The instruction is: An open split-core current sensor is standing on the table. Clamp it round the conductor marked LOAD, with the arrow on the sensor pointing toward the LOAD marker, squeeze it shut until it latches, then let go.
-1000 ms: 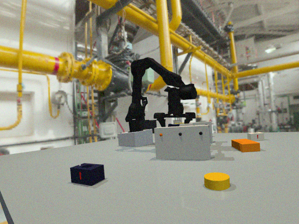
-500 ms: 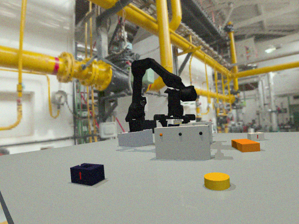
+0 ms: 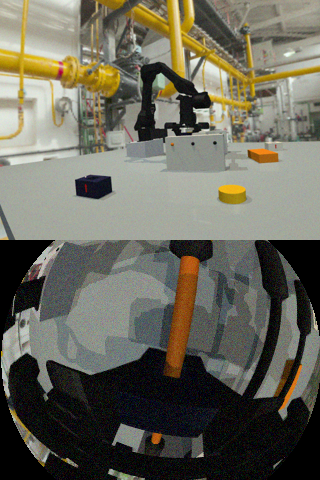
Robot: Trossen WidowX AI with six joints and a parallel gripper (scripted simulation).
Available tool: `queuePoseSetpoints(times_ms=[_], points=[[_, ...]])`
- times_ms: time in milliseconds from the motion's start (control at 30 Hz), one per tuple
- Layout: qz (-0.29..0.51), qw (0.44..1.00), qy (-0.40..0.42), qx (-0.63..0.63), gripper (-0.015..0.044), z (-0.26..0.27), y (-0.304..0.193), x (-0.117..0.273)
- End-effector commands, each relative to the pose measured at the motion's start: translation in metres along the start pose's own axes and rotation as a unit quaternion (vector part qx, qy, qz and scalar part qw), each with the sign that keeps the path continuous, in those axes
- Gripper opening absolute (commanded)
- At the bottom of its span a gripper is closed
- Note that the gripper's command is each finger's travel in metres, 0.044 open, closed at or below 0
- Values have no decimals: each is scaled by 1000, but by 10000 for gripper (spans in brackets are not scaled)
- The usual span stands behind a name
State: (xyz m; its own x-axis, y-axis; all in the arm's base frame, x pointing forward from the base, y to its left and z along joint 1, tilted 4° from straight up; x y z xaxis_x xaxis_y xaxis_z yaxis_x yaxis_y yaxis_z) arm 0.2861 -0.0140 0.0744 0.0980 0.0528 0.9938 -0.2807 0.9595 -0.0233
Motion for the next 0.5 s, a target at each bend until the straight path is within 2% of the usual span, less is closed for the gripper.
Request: queuePoseSetpoints(times_ms=[0, 233, 467], points=[[0, 1000, 0, 0, 195, 0, 0, 0], [0, 1000, -25, 1, 11, 4, 0, 5], [2, 1000, -19, -2, 0, 3, 0, 4]])
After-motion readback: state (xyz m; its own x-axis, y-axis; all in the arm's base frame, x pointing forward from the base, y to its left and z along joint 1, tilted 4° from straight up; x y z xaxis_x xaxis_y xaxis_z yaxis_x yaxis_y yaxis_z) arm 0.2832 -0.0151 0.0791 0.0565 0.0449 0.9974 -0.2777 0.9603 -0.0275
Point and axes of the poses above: the point midway between the two fingers, 35 mm back from their tips, its own x axis back along the fingers, its own z axis across the jaws, y = z × x, the point moved 7 cm from there along x, back along the fingers, and after that the axes turned 2 degrees about -x, right-handed, at the moved point
